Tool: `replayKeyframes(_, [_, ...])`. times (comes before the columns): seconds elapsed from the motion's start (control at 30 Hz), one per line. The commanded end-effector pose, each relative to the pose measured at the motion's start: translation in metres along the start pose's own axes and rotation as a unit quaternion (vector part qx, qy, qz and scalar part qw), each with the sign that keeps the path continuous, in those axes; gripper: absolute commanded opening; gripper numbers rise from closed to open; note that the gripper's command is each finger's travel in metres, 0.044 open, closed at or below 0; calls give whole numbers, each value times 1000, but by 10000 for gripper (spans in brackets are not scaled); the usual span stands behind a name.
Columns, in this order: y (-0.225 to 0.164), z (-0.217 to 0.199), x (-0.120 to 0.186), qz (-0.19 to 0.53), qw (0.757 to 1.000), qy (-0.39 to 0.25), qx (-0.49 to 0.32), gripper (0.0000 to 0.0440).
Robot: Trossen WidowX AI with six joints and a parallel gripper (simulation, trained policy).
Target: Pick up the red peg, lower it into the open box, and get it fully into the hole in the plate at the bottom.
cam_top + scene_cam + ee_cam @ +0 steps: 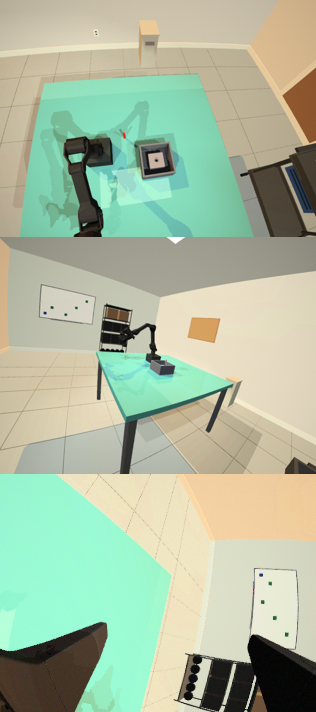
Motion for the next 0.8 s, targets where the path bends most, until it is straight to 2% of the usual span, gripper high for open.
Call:
replayKeyframes(0.0, [13,16,29,-31,999,28,-6,440])
replayKeyframes(0.37, [31,67,138,-113,984,135,-7,440])
replayKeyframes(0.77, [3,105,250,-158,954,253,1,440])
Point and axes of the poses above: the point midway between the two fingers, 35 mm back from their tips, its own x axis back along the fingers, its own z axis across the jaws, y = z × x, the point moved 10 cm from there along x, back along the fingers, and after that the axes turned 2 degrees about -x, right-handed, at the moved point
